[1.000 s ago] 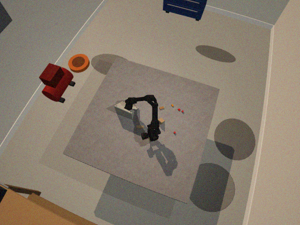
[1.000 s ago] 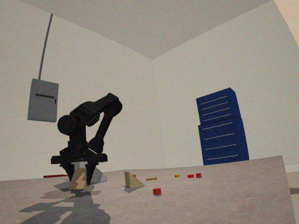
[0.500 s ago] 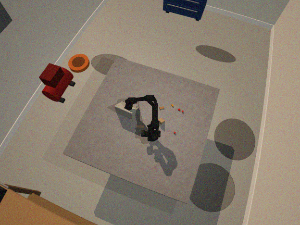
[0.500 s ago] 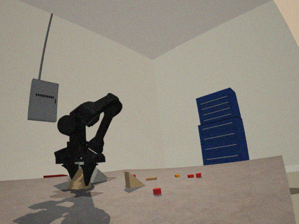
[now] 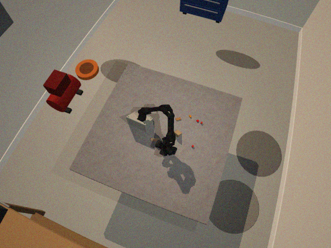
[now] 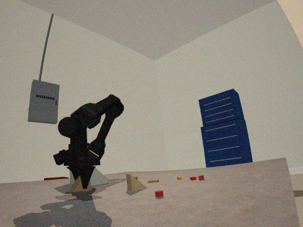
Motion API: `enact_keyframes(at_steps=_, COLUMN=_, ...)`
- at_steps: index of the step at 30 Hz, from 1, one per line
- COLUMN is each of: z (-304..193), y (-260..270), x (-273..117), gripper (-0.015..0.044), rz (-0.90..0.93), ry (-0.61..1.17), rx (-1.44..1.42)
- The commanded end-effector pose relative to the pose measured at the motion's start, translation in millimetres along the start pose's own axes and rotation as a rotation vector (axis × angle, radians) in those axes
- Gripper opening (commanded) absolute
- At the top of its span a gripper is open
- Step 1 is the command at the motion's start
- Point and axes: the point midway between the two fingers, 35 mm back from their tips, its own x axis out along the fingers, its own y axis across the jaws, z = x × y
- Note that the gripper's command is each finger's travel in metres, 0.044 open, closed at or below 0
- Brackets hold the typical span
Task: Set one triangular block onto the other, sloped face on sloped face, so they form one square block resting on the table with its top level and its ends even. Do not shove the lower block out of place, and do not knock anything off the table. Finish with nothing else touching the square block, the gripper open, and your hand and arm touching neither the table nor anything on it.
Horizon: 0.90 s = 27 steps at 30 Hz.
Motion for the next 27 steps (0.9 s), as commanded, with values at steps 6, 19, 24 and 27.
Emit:
enact_keyframes(at_steps=6, z=0.4, y=-0.2, x=-1.0, gripper=0.0000, rz=0.008, ry=0.002, rx=0.237)
enact_keyframes(at_steps=19, z=0.4, y=-0.5, x=-1.0, gripper=0.0000, rz=0.008, ry=0.002, rx=0.384)
enact_keyframes(at_steps=24, z=0.3, y=-0.4, x=2.7, gripper=0.0000, rz=0.008, ry=0.002, rx=0.383)
enact_keyframes(at_steps=27, z=0.3, y=-0.4, x=7.5, gripper=0.0000, rz=0.007, ry=0.002, rx=0.381)
